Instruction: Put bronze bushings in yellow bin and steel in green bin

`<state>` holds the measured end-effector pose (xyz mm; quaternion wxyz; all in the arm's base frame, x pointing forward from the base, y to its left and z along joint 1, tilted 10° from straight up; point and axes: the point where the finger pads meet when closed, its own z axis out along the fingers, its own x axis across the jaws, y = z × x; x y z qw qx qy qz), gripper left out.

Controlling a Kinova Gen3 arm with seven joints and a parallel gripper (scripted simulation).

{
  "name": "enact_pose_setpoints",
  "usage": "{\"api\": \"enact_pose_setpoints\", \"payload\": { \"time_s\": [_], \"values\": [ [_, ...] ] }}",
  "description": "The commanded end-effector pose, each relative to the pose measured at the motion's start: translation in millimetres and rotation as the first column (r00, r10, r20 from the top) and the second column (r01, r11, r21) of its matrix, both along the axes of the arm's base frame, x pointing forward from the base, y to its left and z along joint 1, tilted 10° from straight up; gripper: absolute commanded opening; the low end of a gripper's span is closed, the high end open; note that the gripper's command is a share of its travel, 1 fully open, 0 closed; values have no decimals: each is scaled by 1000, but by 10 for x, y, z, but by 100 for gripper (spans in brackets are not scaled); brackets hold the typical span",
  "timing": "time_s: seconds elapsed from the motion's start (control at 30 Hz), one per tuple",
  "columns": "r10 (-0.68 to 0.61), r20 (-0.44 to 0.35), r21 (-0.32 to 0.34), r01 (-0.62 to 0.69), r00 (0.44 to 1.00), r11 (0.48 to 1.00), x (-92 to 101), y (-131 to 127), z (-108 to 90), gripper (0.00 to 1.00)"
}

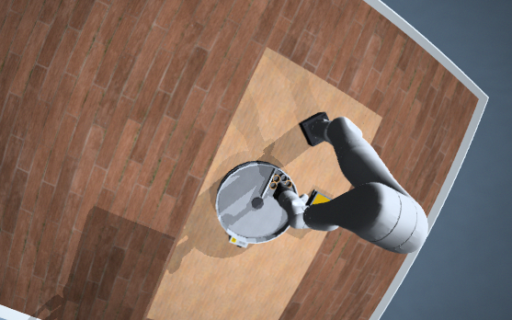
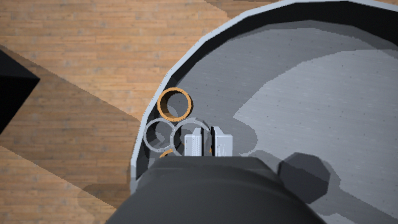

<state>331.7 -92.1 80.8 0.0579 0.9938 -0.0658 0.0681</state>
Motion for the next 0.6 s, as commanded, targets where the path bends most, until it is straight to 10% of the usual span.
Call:
{"api": "enact_pose_setpoints", "payload": {
  "time_s": [0.0, 0.57],
  "values": [
    [-1, 3, -1, 1, 1000, 1000, 3, -7, 15, 0],
    [-1, 2, -1, 1, 1000, 1000, -4, 1, 67, 0]
  ]
}}
